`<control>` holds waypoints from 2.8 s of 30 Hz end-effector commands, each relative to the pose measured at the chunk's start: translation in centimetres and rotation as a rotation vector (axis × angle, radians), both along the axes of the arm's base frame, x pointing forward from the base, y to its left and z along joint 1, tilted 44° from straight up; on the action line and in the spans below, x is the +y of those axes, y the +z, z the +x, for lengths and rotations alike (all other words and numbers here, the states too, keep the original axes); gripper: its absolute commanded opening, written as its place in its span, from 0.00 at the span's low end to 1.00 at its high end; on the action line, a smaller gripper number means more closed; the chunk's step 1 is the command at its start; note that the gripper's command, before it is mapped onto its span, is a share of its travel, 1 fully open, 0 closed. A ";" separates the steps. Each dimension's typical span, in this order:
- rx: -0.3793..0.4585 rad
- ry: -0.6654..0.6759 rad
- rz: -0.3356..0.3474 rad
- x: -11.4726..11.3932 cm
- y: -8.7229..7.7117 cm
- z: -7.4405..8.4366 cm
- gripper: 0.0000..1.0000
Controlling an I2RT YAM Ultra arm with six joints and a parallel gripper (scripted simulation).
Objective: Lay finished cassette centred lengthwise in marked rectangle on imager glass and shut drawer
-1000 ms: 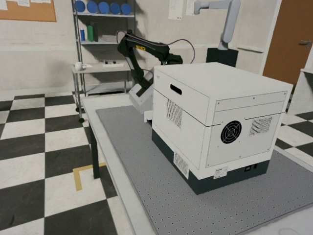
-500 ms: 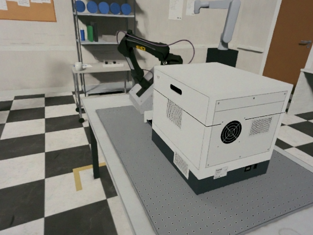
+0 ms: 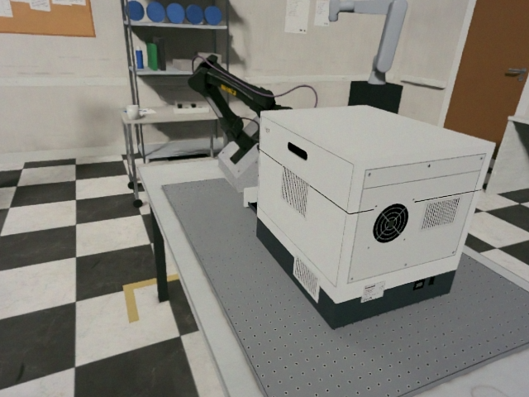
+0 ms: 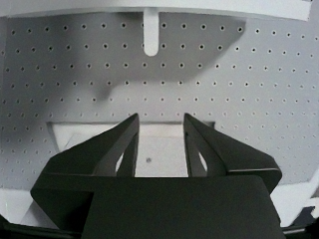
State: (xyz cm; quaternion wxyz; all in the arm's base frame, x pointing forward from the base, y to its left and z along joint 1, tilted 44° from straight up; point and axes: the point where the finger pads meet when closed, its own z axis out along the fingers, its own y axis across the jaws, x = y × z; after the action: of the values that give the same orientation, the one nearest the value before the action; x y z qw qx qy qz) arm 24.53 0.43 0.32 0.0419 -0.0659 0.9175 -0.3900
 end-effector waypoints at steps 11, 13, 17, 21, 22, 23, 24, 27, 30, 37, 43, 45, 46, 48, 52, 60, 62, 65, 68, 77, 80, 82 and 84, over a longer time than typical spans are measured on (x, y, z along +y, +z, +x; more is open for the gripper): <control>-0.127 0.106 0.057 -0.4 -1.6 2.5 0.35; -0.127 0.106 0.057 -0.4 -1.6 2.5 0.35; -0.134 0.106 0.060 -0.2 -1.5 2.7 0.35; -0.135 0.106 0.061 -0.2 -1.5 2.8 0.35; -0.135 0.106 0.061 -0.2 -1.5 2.8 0.35; -0.135 0.106 0.061 -0.2 -1.5 2.8 0.35; -0.135 0.106 0.061 -0.2 -1.5 2.8 0.35; -0.134 0.106 0.061 -0.2 -1.5 2.8 0.35; -0.134 0.106 0.061 -0.2 -1.5 2.8 0.35; -0.133 0.106 0.060 -0.3 -1.5 2.7 0.35; -0.133 0.106 0.060 -0.3 -1.5 2.7 0.35; -0.133 0.106 0.060 -0.3 -1.5 2.7 0.35; -0.133 0.106 0.060 -0.3 -1.5 2.7 0.35; -0.133 0.106 0.060 -0.3 -1.5 2.7 0.35; -0.133 0.106 0.060 -0.3 -1.5 2.7 0.35; -0.133 0.106 0.060 -0.3 -1.5 2.7 0.35; -0.133 0.106 0.060 -0.3 -1.5 2.7 0.35; -0.133 0.106 0.060 -0.3 -1.5 2.7 0.35; -0.133 0.106 0.060 -0.3 -1.5 2.7 0.35; -0.094 0.086 0.041 -1.8 -3.1 2.2 0.35; -0.094 0.093 0.042 -1.8 -3.4 2.3 0.35; -0.094 0.090 0.042 -2.1 -3.5 2.4 0.35; -0.093 0.086 0.042 -2.4 -3.7 2.5 0.35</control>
State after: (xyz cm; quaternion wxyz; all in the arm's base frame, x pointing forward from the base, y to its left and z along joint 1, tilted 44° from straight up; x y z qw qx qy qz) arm 26.73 -1.77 -2.95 0.0967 -0.0748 0.9224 -0.3665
